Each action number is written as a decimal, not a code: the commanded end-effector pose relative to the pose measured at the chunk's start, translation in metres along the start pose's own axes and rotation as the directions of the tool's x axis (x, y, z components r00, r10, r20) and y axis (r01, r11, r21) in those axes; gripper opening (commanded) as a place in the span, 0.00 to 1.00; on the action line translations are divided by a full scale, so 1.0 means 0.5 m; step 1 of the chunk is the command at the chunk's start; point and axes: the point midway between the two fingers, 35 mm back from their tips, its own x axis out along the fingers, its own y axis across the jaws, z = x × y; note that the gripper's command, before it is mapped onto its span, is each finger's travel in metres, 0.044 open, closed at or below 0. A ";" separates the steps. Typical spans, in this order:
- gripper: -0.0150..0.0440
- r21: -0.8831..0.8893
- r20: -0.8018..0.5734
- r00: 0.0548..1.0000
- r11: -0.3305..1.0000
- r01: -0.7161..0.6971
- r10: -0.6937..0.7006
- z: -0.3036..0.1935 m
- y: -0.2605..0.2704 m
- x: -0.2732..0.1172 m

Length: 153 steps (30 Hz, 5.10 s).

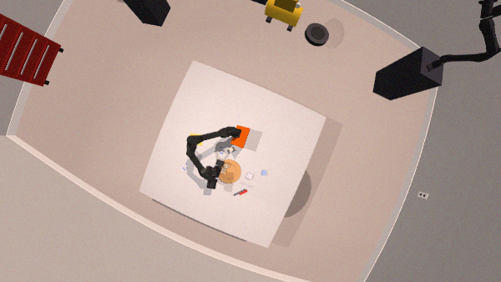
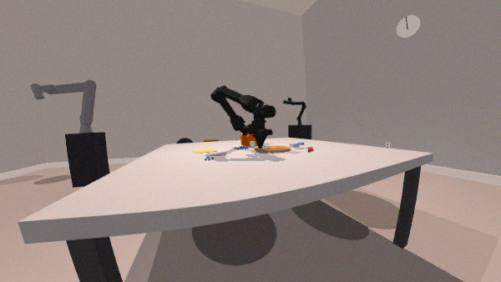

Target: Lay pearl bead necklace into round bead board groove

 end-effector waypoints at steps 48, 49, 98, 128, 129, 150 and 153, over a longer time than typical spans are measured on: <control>0.25 -0.004 0.003 1.000 1.000 0.005 -0.005 -0.037 -0.041 0.007; 0.25 -0.004 0.003 1.000 1.000 0.005 -0.005 -0.037 -0.041 0.008; 0.25 -0.004 0.003 1.000 1.000 0.005 -0.005 -0.037 -0.041 0.008; 0.25 -0.004 0.003 1.000 1.000 0.005 -0.005 -0.037 -0.041 0.008; 0.25 -0.004 0.003 1.000 1.000 0.005 -0.005 -0.037 -0.041 0.008; 0.25 -0.004 0.003 1.000 1.000 0.005 -0.005 -0.037 -0.041 0.008; 0.25 -0.004 0.003 1.000 1.000 0.005 -0.005 -0.037 -0.041 0.008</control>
